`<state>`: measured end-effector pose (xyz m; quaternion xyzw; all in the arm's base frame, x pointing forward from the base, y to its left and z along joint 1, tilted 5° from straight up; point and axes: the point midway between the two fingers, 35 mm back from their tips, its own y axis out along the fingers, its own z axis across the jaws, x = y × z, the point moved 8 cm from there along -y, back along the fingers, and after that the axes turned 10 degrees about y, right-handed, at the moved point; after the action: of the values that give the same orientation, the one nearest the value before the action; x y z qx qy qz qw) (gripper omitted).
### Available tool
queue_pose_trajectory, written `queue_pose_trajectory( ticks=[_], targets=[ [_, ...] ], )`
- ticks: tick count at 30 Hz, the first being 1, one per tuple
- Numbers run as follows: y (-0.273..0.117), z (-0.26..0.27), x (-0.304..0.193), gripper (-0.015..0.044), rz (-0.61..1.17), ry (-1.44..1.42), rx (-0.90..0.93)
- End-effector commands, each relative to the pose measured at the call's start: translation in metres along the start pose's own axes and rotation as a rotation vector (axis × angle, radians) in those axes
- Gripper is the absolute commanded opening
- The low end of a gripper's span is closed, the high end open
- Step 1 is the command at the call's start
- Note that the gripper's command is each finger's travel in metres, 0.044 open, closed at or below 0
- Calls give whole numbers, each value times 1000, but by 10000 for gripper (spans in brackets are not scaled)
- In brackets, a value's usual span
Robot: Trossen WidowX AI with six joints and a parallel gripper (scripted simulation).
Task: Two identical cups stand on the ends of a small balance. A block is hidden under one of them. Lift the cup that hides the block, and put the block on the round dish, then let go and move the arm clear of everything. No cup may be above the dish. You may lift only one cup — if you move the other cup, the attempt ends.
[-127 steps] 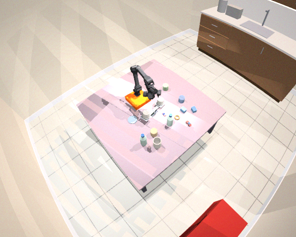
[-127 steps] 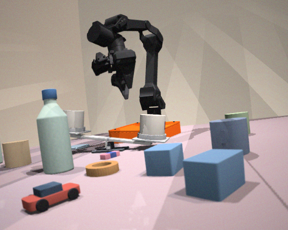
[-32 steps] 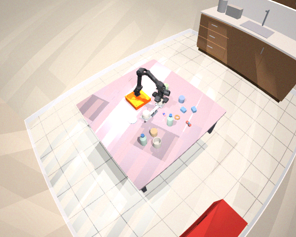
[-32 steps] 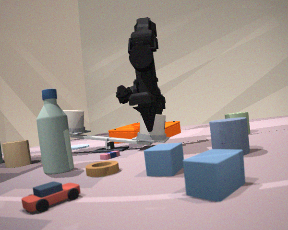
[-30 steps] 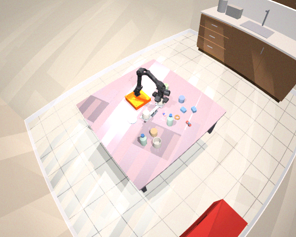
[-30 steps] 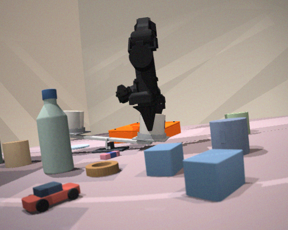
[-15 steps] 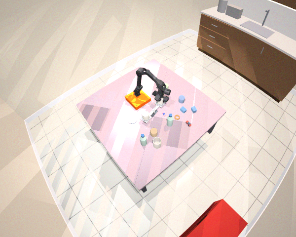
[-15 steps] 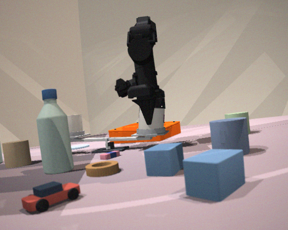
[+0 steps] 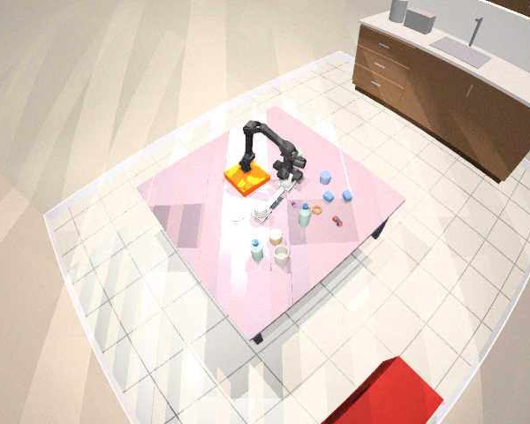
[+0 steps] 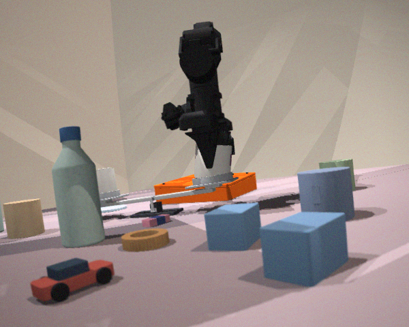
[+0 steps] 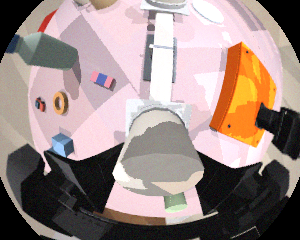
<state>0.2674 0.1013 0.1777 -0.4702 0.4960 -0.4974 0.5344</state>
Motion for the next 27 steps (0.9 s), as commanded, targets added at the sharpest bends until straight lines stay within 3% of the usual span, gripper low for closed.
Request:
queue_pose_trajectory(
  ticks=[1,27],
  targets=[
    [-11,3,-2,0,10,-5,19],
    [-44,3,-2,0,10,-5,19]
  ],
)
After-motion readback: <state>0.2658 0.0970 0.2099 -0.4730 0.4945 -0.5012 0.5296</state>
